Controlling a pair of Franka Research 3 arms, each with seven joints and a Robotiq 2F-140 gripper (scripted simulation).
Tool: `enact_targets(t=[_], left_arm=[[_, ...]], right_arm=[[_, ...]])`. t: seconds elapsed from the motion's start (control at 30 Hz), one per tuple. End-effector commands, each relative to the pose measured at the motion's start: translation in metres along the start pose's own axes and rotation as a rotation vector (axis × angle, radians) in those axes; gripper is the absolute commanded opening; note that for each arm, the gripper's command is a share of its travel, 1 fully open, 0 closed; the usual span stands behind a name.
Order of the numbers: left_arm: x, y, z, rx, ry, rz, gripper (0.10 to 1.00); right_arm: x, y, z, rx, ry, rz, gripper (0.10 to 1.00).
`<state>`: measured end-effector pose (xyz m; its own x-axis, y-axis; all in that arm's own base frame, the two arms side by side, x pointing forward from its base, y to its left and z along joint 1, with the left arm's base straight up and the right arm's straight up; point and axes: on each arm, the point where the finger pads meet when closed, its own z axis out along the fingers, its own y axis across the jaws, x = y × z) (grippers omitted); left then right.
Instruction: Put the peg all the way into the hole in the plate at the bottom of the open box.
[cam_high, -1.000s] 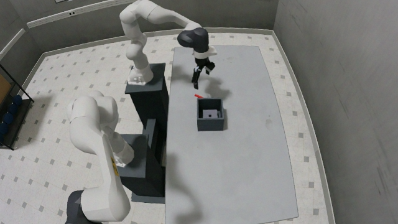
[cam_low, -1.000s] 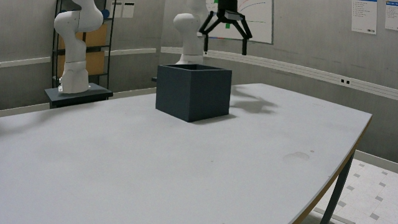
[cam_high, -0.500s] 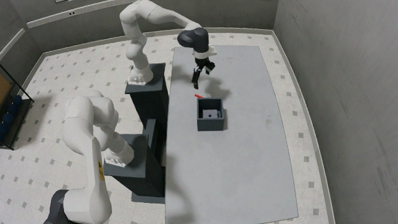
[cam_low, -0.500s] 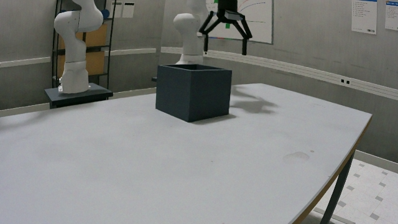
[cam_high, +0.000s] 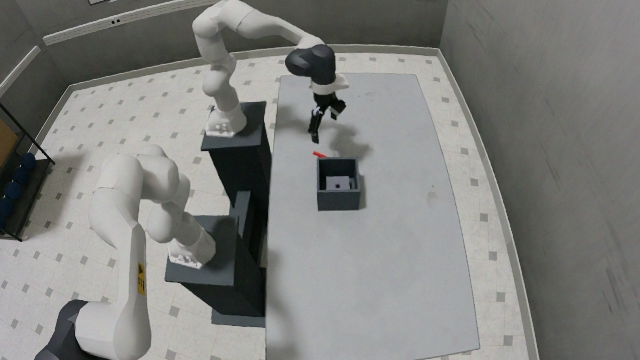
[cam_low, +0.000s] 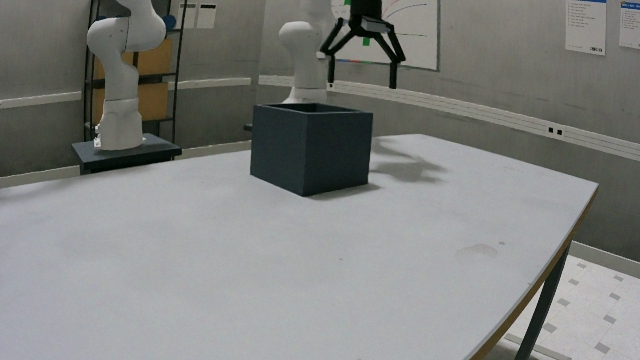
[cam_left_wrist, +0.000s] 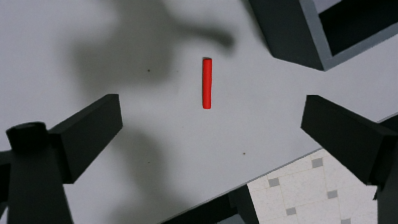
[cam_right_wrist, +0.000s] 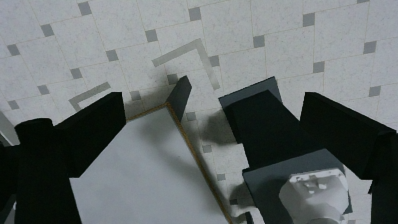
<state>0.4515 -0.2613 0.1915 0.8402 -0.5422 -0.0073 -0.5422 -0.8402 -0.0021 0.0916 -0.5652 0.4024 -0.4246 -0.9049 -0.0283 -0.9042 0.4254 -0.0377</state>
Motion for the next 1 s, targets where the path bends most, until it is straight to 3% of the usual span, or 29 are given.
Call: enact_targets(t=[0.0, 0.6, 0.97], left_arm=[[0.001, 0.001, -0.001, -0.002, 0.005, -0.008, 1.0], [0.001, 0.001, -0.001, -0.002, 0.005, -0.008, 1.0], [0.001, 0.001, -0.001, -0.002, 0.005, -0.008, 1.0]], right_arm=[[0.006, 0.017, -0.002, -0.007, 0.007, 0.099, 1.0], [0.033, 0.094, -0.014, -0.03, 0.033, 0.353, 1.0], [0.035, 0.101, -0.015, -0.032, 0.035, 0.373, 1.0]])
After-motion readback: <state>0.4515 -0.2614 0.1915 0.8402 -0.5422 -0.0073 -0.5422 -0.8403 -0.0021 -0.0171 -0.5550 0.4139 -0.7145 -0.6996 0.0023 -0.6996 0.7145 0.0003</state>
